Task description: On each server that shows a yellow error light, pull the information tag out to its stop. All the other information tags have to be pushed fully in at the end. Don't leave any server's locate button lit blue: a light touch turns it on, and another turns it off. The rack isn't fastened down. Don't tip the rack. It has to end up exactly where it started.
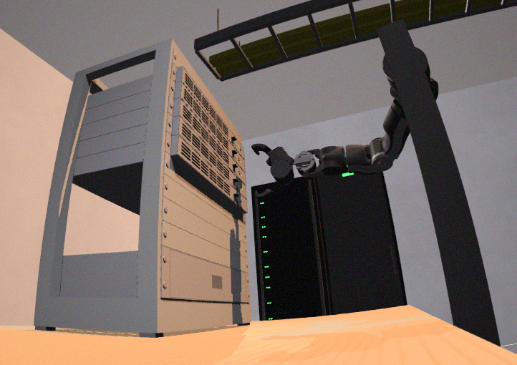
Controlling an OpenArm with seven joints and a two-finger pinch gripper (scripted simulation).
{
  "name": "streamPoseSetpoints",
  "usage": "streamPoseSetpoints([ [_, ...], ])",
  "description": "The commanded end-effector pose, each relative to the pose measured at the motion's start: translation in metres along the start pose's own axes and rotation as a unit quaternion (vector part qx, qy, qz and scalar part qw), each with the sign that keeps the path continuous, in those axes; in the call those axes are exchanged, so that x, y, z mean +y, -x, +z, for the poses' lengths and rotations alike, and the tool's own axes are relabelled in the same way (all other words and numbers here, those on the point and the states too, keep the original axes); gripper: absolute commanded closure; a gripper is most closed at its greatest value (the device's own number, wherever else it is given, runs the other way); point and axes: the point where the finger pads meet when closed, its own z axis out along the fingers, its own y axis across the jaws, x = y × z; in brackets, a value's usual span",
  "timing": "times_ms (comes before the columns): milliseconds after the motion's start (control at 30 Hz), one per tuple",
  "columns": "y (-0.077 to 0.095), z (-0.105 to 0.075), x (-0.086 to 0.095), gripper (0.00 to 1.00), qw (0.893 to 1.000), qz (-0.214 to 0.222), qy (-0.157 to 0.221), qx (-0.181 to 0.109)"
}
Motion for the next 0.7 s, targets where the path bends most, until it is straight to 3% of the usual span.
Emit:
streamPoseSetpoints([
  [0,0.002,0.0,0.017,0.0,1.0,0.003,0.001,-0.004],
  [100,0.004,0.0,0.033,0.0,1.0,0.003,0.0,-0.005],
  [667,0.003,0.0,0.035,0.0,1.0,0.003,0.006,-0.005],
])
